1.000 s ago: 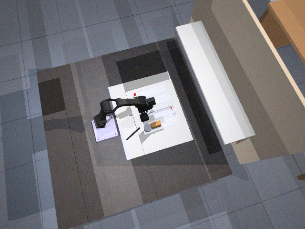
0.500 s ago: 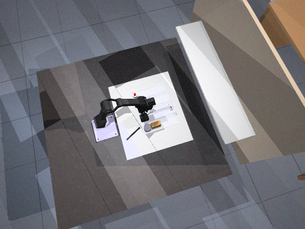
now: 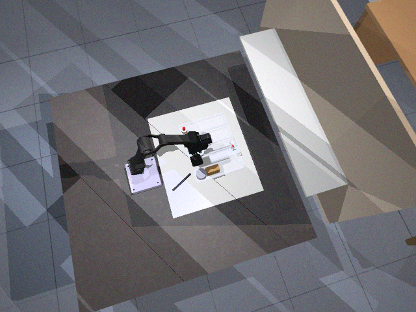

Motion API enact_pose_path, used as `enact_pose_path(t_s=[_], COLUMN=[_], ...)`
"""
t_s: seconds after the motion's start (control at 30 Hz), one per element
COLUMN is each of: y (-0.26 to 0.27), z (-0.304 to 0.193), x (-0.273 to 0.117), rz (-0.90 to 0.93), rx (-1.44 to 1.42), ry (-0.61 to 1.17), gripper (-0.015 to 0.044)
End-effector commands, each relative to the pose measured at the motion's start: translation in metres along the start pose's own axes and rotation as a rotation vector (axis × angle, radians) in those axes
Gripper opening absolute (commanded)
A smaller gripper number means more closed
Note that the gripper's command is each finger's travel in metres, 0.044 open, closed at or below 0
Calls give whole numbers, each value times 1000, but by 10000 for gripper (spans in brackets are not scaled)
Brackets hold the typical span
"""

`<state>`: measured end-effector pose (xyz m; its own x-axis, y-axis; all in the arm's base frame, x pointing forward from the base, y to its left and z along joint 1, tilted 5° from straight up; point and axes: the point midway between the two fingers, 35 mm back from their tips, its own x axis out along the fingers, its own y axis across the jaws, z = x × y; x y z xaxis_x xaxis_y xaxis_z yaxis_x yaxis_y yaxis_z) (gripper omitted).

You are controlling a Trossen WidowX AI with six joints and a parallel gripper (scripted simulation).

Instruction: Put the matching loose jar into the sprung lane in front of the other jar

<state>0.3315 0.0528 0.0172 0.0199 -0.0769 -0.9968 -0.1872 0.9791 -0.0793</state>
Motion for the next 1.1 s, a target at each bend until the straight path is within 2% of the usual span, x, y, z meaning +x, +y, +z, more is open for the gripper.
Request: enact_pose_path(t_s=[0.0, 1.07], y=[0, 0], z=[2, -3], x=[0, 0], rz=[-1, -1], rx=[-3, -3], ry=[-12, -12], gripper=[0, 0])
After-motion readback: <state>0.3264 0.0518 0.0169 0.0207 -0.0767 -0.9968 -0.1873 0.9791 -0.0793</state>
